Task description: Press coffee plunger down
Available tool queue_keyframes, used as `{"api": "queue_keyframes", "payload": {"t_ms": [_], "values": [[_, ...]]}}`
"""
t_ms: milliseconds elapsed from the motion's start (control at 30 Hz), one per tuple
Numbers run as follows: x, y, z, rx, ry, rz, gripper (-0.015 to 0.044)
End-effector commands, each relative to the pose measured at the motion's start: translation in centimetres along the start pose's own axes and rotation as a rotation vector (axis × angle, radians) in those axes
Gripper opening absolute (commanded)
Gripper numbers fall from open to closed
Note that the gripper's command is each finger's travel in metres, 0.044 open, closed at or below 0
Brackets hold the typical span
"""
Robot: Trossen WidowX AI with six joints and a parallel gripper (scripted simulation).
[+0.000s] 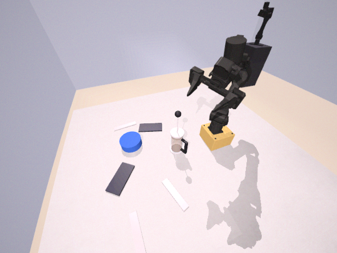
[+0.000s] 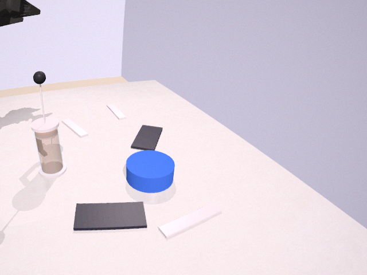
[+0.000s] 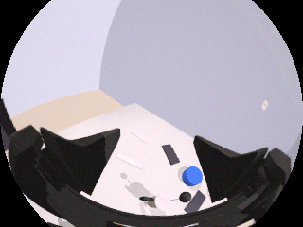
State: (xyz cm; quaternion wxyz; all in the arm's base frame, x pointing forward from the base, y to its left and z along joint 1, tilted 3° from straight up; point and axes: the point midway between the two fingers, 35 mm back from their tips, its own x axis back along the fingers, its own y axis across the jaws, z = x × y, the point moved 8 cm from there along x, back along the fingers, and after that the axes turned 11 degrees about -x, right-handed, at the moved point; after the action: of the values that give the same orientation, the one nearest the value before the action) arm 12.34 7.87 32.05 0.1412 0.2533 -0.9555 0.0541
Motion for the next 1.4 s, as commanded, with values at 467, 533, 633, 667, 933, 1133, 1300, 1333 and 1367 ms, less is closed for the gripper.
{"api": "queue_keyframes", "payload": {"t_ms": [467, 533, 633, 667, 933, 1133, 1300, 1333, 1367], "values": [[2.7, -5.2, 7.8, -0.408, 0.221, 0.526, 0.044], [2.3, -5.1, 9.0, -0.407, 0.221, 0.523, 0.044], [2.2, -5.1, 9.1, -0.404, 0.221, 0.516, 0.044], [2.2, -5.1, 9.1, -0.404, 0.221, 0.516, 0.044], [1.3, -5.5, 9.3, -0.404, 0.221, 0.517, 0.044], [0.5, -5.9, 9.5, -0.404, 0.22, 0.517, 0.044], [-0.2, -6.3, 9.8, -0.404, 0.219, 0.517, 0.044], [-0.3, -6.3, 9.9, -0.404, 0.219, 0.517, 0.044], [-0.5, -6.4, 9.9, -0.403, 0.219, 0.517, 0.044]]}}
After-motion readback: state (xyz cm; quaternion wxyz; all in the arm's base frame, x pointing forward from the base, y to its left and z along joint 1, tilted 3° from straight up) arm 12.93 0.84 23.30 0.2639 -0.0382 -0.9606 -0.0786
